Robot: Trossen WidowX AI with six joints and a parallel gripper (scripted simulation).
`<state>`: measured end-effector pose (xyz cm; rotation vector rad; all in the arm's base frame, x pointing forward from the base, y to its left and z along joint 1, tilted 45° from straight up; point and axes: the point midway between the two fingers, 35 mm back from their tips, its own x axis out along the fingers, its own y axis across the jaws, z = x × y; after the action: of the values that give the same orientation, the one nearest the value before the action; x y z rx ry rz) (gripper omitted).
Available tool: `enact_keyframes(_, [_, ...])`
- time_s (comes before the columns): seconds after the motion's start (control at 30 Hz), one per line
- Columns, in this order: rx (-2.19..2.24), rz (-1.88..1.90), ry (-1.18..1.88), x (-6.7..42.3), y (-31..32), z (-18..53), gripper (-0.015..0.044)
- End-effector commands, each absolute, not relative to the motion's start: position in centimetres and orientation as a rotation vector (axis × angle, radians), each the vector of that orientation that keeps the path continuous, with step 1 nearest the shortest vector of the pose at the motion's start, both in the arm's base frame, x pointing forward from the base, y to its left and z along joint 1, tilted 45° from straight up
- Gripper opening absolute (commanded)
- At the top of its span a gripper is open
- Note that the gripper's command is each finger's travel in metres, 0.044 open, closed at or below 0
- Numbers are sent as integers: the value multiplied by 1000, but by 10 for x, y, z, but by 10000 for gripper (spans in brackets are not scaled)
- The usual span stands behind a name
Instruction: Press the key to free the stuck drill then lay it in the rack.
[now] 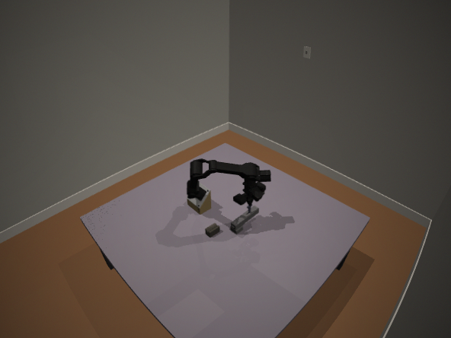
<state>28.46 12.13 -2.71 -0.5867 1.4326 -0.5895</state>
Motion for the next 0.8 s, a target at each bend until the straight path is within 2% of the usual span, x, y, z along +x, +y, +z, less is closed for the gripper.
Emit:
enact_keyframes(0.0, [-595,-609,1473,278,109,-39,0])
enact_keyframes(0.77, [-595,-610,1473,278,103,-45,0])
